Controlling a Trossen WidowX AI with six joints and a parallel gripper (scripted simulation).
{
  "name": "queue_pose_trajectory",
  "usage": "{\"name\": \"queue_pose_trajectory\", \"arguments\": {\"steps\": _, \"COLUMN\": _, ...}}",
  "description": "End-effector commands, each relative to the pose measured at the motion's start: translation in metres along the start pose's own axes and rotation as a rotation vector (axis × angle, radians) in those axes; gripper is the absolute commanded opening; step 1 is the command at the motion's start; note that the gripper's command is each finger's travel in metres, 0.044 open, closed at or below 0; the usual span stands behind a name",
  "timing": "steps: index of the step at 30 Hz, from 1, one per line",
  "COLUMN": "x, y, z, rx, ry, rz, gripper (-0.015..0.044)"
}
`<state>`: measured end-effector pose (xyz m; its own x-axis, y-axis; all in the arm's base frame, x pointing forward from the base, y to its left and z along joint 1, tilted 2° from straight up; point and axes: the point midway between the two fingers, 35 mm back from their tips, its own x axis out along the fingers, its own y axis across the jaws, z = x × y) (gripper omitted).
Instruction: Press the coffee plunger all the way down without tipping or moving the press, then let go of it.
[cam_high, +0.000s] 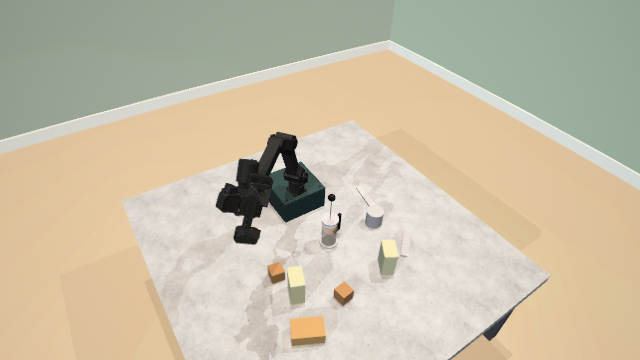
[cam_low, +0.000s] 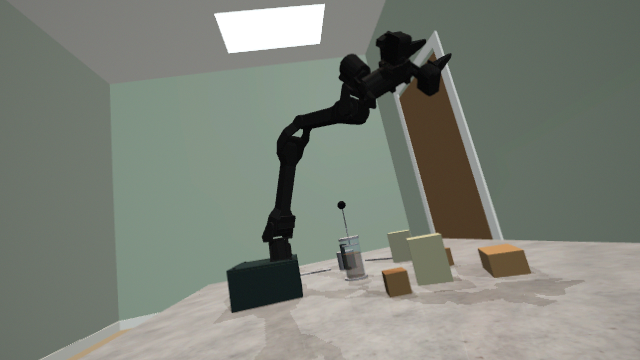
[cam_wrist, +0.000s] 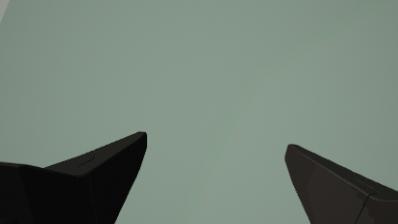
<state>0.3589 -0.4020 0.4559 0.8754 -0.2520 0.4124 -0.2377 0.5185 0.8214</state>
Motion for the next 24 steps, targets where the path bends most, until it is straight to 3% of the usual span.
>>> {"name": "queue_pose_trajectory", "arguments": {"steps": 1, "x": 0.001, "y": 0.002, "z": -0.002, "rx": -0.002, "ry": 0.000, "rz": -0.003, "gripper": 0.0426}}
{"name": "queue_pose_trajectory", "arguments": {"steps": 7, "x": 0.005, "y": 0.045, "z": -0.059, "rx": -0.062, "ry": 0.034, "rz": -0.070, "gripper": 0.0440}}
{"name": "queue_pose_trajectory", "arguments": {"steps": 14, "x": -0.017, "y": 0.090, "z": -0.142, "rx": -0.162, "ry": 0.133, "rz": -0.158, "gripper": 0.0440}}
{"name": "queue_pose_trajectory", "arguments": {"steps": 24, "x": -0.131, "y": 0.127, "z": -0.245, "rx": -0.460, "ry": 0.381, "rz": -0.312, "gripper": 0.0440}}
